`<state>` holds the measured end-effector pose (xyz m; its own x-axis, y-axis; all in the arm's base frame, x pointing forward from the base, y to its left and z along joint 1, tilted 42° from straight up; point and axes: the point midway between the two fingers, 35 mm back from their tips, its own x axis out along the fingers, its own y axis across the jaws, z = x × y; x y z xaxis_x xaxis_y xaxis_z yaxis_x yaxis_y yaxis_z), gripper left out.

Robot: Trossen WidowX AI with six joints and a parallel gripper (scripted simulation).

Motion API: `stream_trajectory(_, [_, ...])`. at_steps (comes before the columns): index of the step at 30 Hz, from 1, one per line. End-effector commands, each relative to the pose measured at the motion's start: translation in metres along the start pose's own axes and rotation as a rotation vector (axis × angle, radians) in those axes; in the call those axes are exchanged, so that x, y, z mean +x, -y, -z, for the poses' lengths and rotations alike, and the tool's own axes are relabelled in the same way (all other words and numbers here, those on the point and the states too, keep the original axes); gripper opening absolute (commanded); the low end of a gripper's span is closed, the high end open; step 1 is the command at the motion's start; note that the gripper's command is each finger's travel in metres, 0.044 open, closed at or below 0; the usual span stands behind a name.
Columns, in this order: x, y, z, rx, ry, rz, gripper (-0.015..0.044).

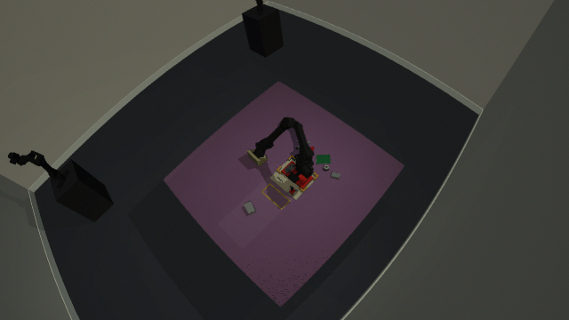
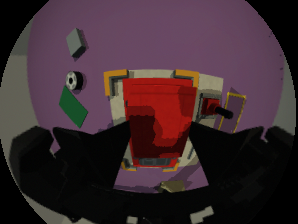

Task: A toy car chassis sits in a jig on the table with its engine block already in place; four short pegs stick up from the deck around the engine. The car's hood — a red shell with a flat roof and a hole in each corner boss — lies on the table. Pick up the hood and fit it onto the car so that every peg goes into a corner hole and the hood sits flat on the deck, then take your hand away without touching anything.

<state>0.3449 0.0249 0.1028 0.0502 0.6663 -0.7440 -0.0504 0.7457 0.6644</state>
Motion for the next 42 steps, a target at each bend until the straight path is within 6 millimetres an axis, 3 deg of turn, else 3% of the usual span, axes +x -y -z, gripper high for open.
stream_trajectory(1, [0.001,0.000,0.000,-0.006,0.000,0.001,0.0000])
stream_trajectory(42, [0.014,0.000,0.000,-0.002,-0.001,-0.001,0.0000])
